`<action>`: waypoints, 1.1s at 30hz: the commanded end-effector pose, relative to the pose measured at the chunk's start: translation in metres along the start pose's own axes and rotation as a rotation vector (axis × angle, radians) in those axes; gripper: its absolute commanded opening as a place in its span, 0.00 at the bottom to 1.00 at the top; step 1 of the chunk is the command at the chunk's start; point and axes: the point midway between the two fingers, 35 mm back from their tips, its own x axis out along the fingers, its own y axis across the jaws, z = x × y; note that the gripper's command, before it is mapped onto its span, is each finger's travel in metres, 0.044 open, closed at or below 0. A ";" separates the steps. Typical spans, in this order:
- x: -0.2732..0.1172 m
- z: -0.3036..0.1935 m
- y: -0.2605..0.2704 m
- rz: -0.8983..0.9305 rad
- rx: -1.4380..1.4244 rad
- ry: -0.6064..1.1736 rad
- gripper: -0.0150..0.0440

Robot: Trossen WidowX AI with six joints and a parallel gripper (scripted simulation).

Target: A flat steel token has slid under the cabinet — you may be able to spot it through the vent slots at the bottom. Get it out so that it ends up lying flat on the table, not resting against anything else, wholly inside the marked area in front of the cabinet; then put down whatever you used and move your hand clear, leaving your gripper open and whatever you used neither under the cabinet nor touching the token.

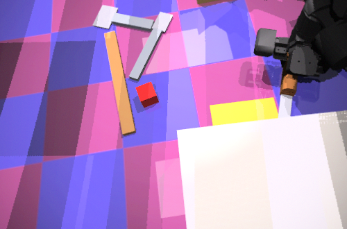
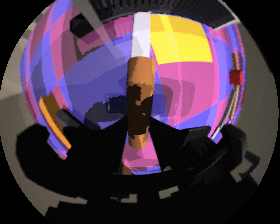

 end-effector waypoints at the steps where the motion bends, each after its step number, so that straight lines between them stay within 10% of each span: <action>1: 0.000 0.006 0.000 0.002 -0.003 0.001 0.25; 33: -0.001 0.041 0.001 0.002 -0.004 -0.001 0.25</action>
